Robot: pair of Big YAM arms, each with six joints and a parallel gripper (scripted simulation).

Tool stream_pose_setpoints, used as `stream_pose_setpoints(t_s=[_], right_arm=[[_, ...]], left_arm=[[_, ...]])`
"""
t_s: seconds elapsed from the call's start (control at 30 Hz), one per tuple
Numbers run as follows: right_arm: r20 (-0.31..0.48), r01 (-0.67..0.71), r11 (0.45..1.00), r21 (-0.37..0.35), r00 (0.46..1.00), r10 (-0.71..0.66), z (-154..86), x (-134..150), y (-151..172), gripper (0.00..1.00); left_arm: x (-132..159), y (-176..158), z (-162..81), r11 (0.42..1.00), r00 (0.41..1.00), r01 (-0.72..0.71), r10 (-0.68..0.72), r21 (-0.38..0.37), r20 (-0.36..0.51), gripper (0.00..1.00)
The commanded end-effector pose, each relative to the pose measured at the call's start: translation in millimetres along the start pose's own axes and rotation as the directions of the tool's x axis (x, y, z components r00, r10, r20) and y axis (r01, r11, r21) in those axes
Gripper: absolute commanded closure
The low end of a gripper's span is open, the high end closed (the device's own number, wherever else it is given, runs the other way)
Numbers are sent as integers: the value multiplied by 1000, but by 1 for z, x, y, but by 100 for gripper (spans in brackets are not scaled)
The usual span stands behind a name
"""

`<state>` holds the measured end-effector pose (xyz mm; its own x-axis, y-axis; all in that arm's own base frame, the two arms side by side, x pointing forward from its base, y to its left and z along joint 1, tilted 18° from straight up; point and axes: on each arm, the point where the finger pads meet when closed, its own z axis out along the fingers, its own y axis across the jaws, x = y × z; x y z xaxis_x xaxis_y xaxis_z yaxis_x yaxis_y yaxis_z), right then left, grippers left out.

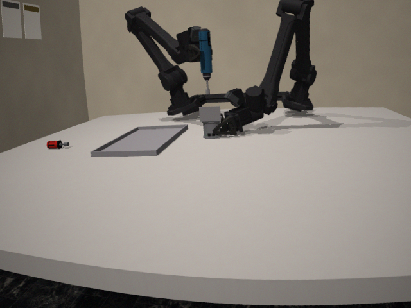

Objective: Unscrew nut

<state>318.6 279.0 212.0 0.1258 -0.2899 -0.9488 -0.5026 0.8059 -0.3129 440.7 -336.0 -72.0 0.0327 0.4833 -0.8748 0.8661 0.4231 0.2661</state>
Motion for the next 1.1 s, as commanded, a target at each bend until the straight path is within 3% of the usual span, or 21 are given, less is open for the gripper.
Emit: stream_pose_setpoints(t_s=[0.0,0.03,1.07], right_arm=[[127,-18,999,28,992,14,9,-53,-8,58],[121,-19,998,52,993,12,11,-50,-19,58],[144,-30,999,41,989,24,11,-56,-14,58]], left_arm=[[-7,4,4,1000,1000,-9,9,-7,16,41],[-7,4,4,1000,1000,-9,9,-7,16,41],[-7,4,4,1000,1000,-9,9,-7,16,41]])
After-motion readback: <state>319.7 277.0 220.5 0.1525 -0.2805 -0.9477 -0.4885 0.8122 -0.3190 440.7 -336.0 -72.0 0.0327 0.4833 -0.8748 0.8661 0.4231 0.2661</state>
